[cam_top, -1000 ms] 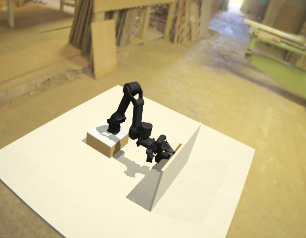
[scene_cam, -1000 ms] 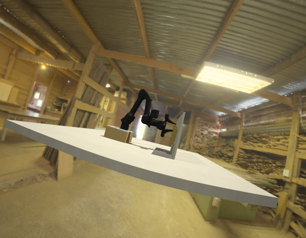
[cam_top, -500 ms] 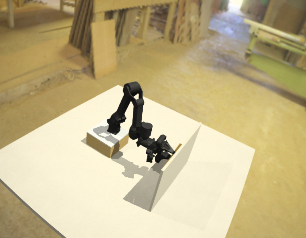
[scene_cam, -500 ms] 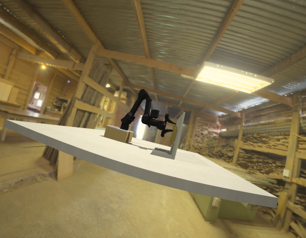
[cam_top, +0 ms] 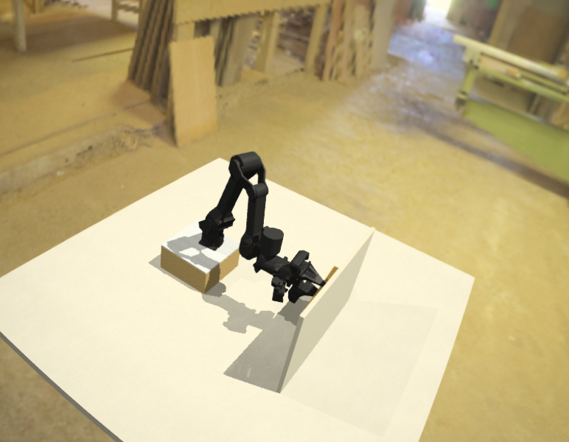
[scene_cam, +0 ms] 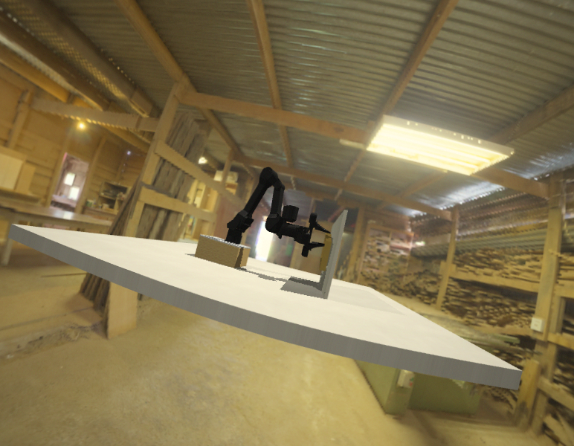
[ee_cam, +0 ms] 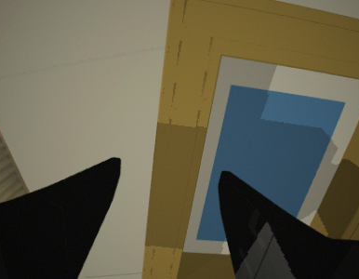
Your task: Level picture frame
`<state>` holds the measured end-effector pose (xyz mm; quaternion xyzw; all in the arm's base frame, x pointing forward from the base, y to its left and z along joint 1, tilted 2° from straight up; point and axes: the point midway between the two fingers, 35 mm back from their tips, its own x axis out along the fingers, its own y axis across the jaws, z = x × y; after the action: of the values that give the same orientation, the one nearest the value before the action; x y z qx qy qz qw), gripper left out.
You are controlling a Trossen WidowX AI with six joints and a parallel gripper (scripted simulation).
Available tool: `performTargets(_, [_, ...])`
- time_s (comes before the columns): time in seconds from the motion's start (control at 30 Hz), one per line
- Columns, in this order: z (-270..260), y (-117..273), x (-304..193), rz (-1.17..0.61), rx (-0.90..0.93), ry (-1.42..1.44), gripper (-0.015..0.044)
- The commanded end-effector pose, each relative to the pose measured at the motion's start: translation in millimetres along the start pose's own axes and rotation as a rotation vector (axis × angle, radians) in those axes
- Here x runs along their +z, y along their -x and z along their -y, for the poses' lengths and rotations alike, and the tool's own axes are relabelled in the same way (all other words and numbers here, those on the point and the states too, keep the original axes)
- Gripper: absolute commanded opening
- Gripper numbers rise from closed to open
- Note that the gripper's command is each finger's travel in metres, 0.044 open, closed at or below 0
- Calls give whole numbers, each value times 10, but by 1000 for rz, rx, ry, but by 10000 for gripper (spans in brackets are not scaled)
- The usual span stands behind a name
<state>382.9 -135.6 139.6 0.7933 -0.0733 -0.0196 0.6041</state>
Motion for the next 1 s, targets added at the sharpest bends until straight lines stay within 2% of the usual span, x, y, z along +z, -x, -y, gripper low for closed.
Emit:
performTargets(0.0, [1,-3,10,5,0,3,208])
performTargets(0.13, [1,-3,10,5,0,3,103])
performTargets(0.4, [1,-3,10,5,0,3,49])
performTargets(0.47, [1,-3,10,5,0,3,0])
performTargets(0.97, [-19,-1,2,5,0,3,0])
